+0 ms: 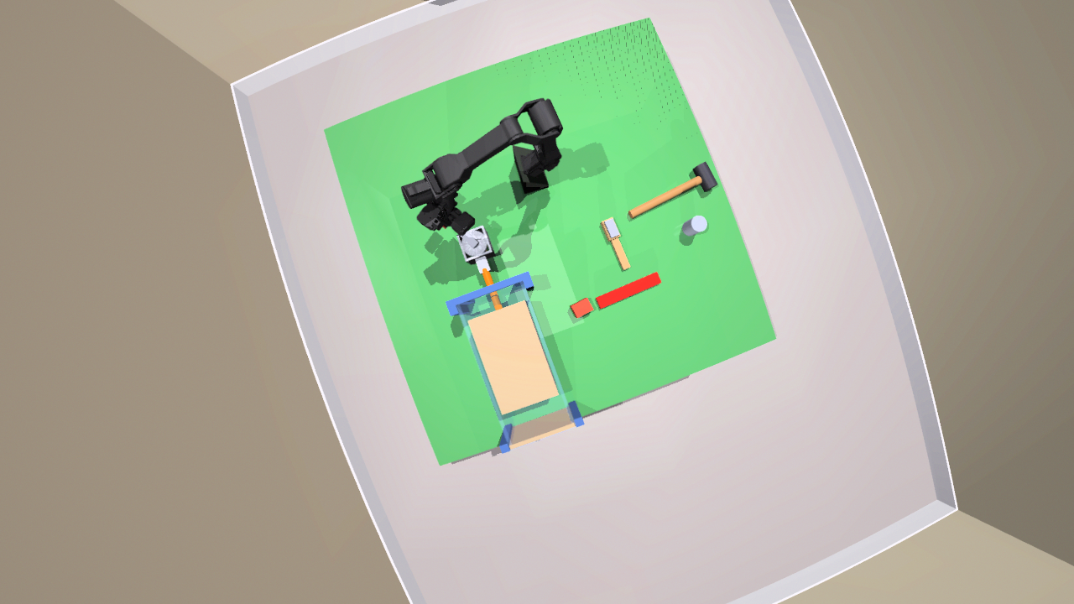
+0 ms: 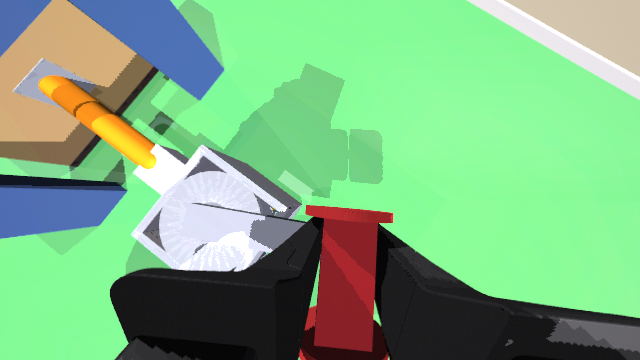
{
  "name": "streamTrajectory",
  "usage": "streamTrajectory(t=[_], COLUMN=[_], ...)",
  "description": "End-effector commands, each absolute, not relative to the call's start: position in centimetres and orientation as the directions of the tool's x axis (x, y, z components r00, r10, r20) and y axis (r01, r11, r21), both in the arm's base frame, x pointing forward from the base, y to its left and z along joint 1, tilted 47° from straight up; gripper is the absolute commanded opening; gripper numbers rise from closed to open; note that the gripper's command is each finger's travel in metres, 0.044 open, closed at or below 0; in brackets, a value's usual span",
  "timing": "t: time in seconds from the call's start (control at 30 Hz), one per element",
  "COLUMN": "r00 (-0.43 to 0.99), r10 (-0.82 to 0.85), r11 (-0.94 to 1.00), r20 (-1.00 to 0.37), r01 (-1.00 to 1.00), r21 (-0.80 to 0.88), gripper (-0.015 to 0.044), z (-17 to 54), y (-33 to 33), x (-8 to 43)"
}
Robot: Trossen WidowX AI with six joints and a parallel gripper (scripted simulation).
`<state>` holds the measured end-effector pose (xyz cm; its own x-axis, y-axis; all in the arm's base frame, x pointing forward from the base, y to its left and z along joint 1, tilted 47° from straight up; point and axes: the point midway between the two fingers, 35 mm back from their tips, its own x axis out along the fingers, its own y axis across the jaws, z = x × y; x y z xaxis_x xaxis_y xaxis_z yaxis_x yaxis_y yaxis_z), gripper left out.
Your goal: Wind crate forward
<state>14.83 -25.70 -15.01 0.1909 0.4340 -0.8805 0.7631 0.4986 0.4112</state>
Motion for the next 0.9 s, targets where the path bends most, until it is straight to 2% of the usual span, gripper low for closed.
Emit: streamTrajectory(t=[0.0, 0.87], r00=[0.198, 0.200], r10=[0.424, 0.423], r11=[0.506, 0.507], r20=[-0.884, -0.883], r01=[0.757, 0.756], r21=[0.413, 0.414], gripper=[0.0000, 0.0000], z=[-15.6, -17.0], y=[-26.2, -27.4], x=[15.7, 18.6])
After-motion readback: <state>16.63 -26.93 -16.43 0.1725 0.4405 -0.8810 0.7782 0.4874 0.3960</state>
